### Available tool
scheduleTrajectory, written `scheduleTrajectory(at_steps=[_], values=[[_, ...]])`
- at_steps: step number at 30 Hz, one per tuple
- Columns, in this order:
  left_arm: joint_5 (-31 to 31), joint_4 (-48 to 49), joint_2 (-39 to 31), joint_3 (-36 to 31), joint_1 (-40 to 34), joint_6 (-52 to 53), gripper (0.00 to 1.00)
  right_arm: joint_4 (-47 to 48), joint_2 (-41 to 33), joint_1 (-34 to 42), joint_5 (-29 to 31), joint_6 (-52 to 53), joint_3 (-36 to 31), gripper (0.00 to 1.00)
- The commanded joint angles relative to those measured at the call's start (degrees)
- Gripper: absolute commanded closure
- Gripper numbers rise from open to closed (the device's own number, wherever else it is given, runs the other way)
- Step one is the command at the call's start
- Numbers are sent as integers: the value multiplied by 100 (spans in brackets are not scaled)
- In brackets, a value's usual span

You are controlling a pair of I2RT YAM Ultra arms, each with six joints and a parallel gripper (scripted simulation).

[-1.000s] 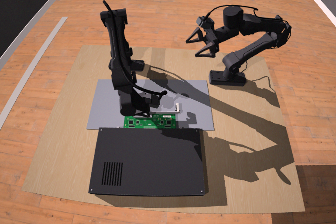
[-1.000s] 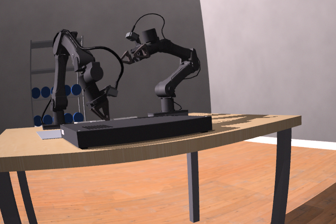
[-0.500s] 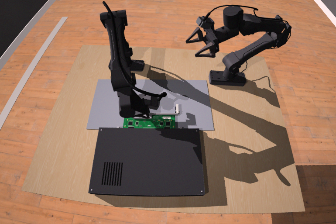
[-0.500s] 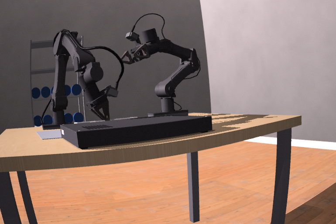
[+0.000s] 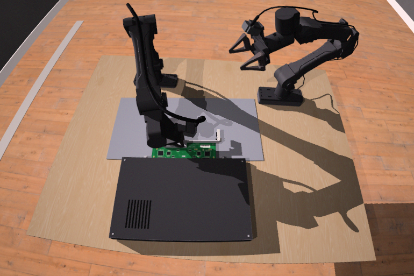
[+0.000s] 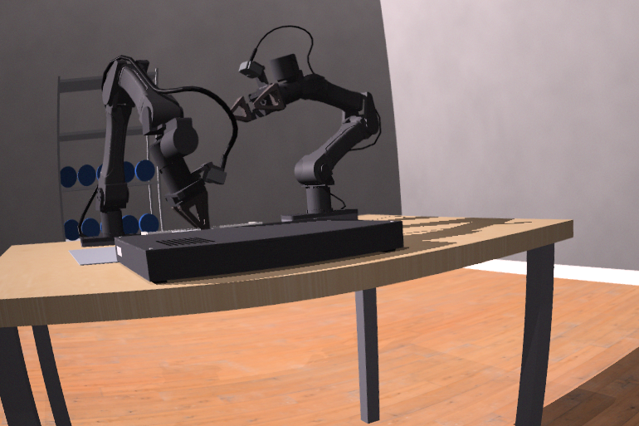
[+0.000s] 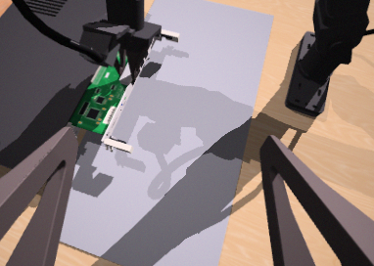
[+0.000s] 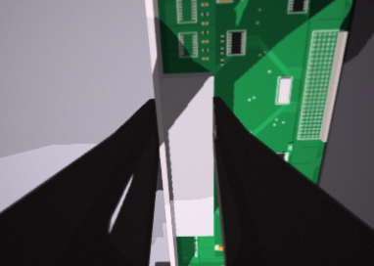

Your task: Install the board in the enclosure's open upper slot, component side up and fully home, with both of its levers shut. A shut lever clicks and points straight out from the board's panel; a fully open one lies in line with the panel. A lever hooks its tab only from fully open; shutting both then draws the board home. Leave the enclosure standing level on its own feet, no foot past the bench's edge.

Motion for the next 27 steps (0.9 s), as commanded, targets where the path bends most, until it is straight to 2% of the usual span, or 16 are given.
scheduleTrajectory(at_steps=[1, 27], values=[[-45, -44, -128, 177, -47, -38, 0, -110, -62, -52, -195, -50, 244, 82], [-45, -44, -128, 177, -47, -38, 0, -277, 184, -83, -202, -114, 507, 82]])
